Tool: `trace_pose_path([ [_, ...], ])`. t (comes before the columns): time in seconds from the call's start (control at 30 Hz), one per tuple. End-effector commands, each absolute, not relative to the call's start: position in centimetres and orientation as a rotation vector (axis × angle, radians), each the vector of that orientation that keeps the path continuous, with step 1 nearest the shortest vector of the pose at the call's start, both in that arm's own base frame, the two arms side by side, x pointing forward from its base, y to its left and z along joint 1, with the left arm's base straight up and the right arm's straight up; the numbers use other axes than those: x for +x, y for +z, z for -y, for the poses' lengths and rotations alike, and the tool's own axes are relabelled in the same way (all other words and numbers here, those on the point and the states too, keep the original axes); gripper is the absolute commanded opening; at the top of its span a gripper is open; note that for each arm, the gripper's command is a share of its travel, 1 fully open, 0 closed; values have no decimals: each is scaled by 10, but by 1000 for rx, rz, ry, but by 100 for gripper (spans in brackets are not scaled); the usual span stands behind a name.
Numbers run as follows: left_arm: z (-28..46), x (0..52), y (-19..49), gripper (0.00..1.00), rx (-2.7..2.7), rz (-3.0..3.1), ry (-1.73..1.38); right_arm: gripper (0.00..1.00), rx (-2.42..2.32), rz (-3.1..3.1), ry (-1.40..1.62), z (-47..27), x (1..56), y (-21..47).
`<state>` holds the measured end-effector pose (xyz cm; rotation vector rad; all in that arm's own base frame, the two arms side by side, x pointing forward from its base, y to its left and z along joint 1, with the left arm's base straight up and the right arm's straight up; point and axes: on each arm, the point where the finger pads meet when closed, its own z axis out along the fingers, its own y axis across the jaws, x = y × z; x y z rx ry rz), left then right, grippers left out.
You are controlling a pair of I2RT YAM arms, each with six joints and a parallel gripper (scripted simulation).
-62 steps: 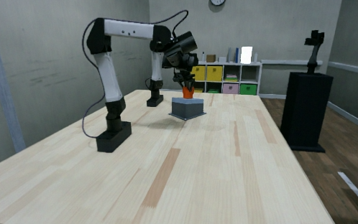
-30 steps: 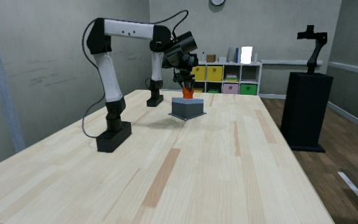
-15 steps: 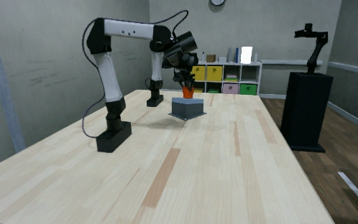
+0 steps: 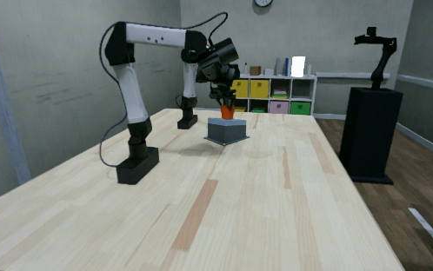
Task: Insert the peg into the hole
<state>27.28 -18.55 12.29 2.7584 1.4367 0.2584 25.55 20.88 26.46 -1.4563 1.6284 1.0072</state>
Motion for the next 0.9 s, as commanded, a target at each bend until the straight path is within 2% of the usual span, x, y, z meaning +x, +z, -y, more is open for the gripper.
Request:
trace_pose_path([
  [0.0,191,282,135,40,2701,-1426,293,100,-1467,-1575,993,-212,258,280],
  [0.7,195,276,108,40,2731,-1426,277,100,-1467,-1575,993,-212,258,280],
  [0.87,191,281,127,40,2743,-1421,260,100,-1467,-1575,993,-212,258,280],
])
